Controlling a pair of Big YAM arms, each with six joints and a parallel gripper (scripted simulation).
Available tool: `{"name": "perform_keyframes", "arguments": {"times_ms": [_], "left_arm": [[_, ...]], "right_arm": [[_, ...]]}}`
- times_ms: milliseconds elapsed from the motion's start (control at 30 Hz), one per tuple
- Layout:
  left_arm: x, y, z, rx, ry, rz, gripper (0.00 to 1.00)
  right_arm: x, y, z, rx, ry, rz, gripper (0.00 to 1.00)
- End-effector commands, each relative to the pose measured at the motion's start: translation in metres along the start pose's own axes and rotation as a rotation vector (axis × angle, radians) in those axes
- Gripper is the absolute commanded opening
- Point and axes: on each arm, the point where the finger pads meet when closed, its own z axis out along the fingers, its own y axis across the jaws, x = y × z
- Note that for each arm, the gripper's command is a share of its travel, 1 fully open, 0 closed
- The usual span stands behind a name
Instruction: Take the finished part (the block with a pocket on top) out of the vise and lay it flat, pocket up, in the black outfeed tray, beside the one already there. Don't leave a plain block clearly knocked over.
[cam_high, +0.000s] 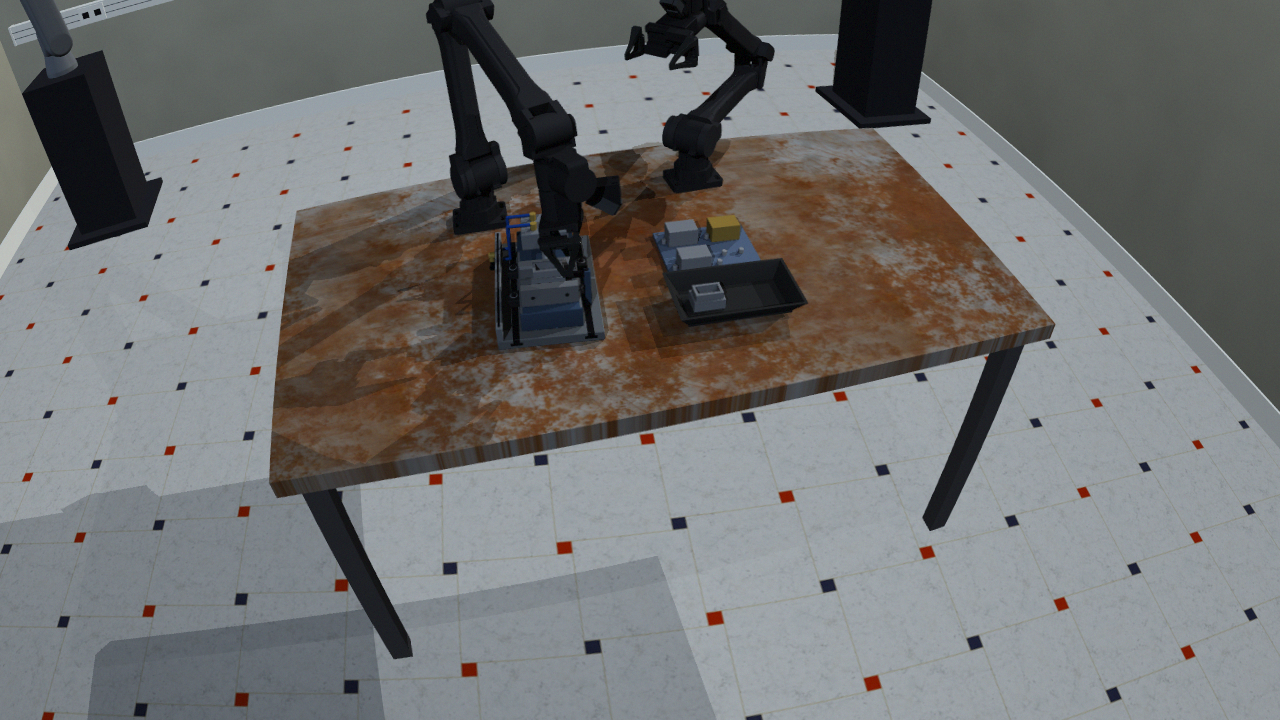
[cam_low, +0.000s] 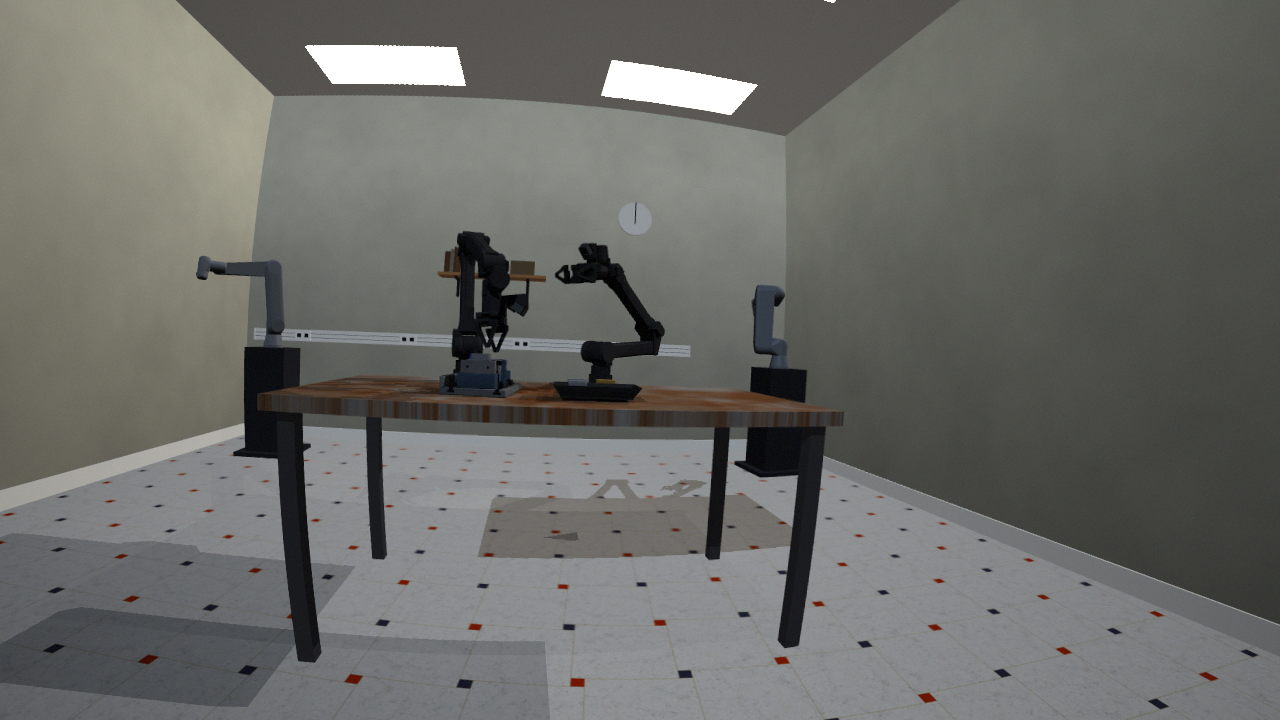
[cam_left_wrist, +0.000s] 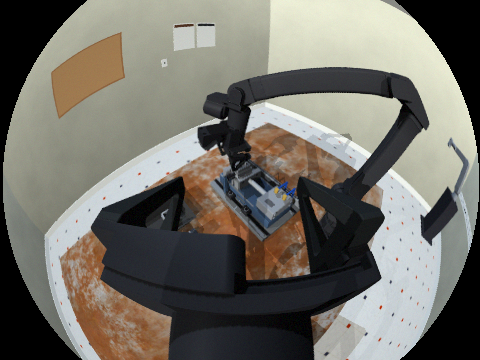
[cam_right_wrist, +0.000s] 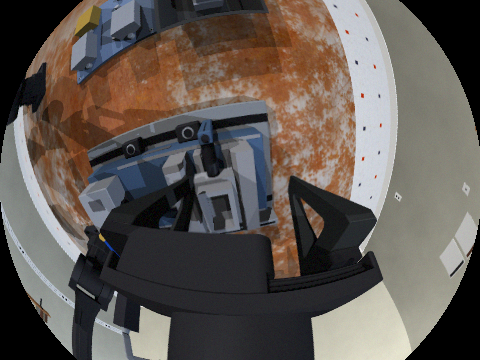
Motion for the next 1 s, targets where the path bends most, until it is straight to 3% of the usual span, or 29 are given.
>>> {"name": "perform_keyframes", "arguments": {"times_ms": [0, 100, 400, 833, 967], "left_arm": [[-0.018, -0.003, -0.006, 0.009, -0.045, 0.014, 1.00], [-0.018, -0.003, -0.006, 0.010, -0.045, 0.014, 1.00], [-0.018, -0.003, -0.006, 0.010, -0.045, 0.014, 1.00], [-0.018, -0.003, -0.006, 0.010, -0.045, 0.014, 1.00], [-0.018, -0.003, -0.006, 0.010, -0.045, 0.014, 1.00]], "right_arm": [[0.031, 0.006, -0.009, -0.146, 0.094, -0.144, 0.81], [0.032, -0.002, -0.025, -0.127, 0.083, -0.129, 0.81], [0.034, 0.009, 0.001, -0.152, 0.095, -0.119, 0.81], [0.028, -0.007, 0.008, -0.128, 0.083, -0.126, 0.81], [0.033, 0.004, 0.010, -0.138, 0.088, -0.127, 0.48]]}}
